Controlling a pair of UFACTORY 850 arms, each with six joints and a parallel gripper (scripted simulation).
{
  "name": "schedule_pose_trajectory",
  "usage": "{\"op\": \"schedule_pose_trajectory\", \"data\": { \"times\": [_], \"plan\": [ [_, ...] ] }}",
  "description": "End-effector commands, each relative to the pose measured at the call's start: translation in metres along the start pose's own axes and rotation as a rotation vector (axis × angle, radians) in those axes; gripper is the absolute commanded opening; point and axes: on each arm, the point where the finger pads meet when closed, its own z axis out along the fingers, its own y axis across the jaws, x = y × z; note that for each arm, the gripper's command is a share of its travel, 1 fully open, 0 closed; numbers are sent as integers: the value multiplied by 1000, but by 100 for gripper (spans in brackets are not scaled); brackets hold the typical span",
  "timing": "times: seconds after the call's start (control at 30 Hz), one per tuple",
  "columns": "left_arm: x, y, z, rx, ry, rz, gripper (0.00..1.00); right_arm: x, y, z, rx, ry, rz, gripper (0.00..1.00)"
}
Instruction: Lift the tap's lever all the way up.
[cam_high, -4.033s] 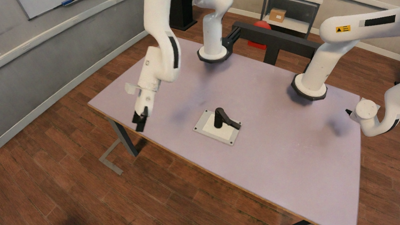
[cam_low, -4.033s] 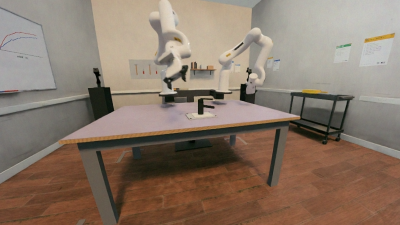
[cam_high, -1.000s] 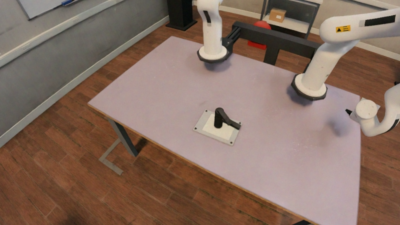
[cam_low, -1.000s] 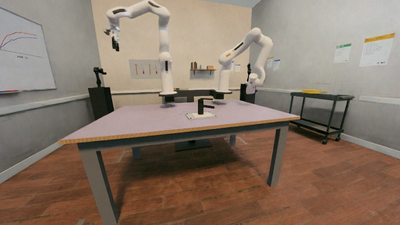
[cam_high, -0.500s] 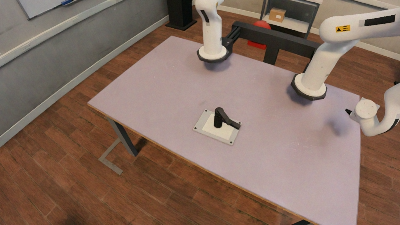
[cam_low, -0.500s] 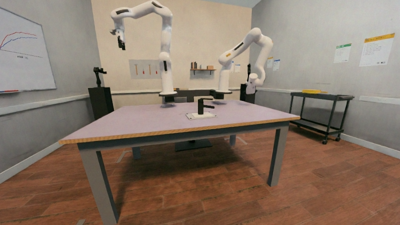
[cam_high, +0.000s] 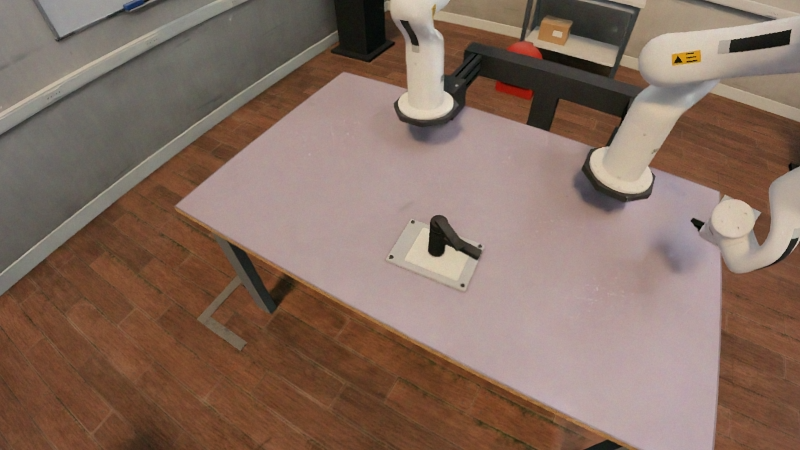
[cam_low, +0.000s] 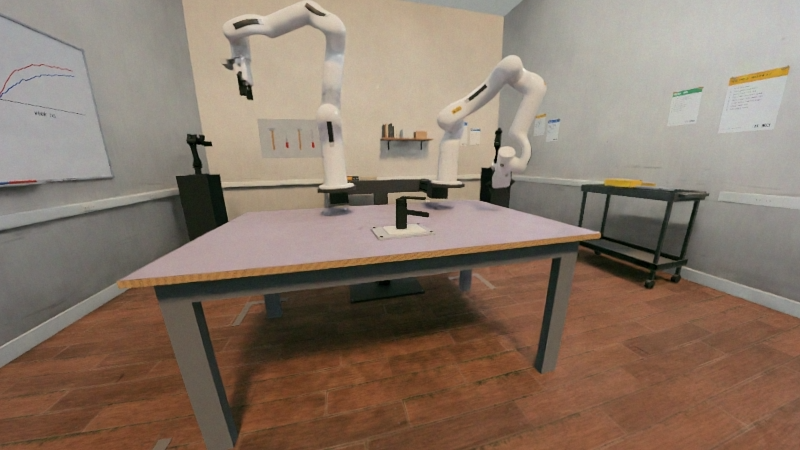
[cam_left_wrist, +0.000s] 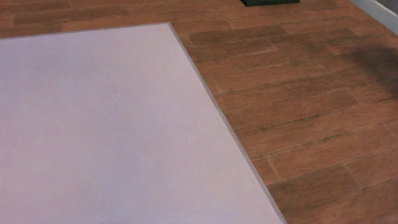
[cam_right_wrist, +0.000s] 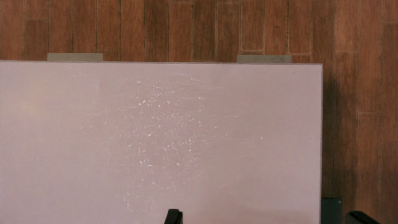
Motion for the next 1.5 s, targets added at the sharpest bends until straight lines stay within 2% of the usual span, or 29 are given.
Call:
{"op": "schedule_pose_trajectory", "data": {
  "times": [0.0, 0.37, 0.43, 0.47, 0.67, 0.93, 1.0, 1.03, 1.47],
  "plan": [
    [-2, 2, -2, -3, -1, -10, 100, 0, 0, -1, 0, 2, 0, 100],
    [-63, 17, -68, -47, -41, -246, 100, 0, 0, -1, 0, 2, 0, 100],
    [-63, 17, -68, -47, -41, -246, 100, 0, 0, -1, 0, 2, 0, 100],
    [-79, 17, -85, -54, -58, -302, 100, 0, 0, -1, 0, 2, 0, 100],
    [-108, 13, -117, -61, -94, -401, 100, 0, 0, -1, 0, 2, 0, 100],
    [-149, 0, -164, -58, -155, -535, 100, 0, 0, -1, 0, 2, 0, 100],
    [-149, 0, -164, -58, -155, -535, 100, 0, 0, -1, 0, 2, 0, 100],
    [-163, -8, -181, -52, -179, -581, 100, 0, 0, -1, 0, 2, 0, 100],
    [-220, -49, -253, -7, -283, -756, 100, 0, 0, -1, 0, 2, 0, 100]
  ]
}}
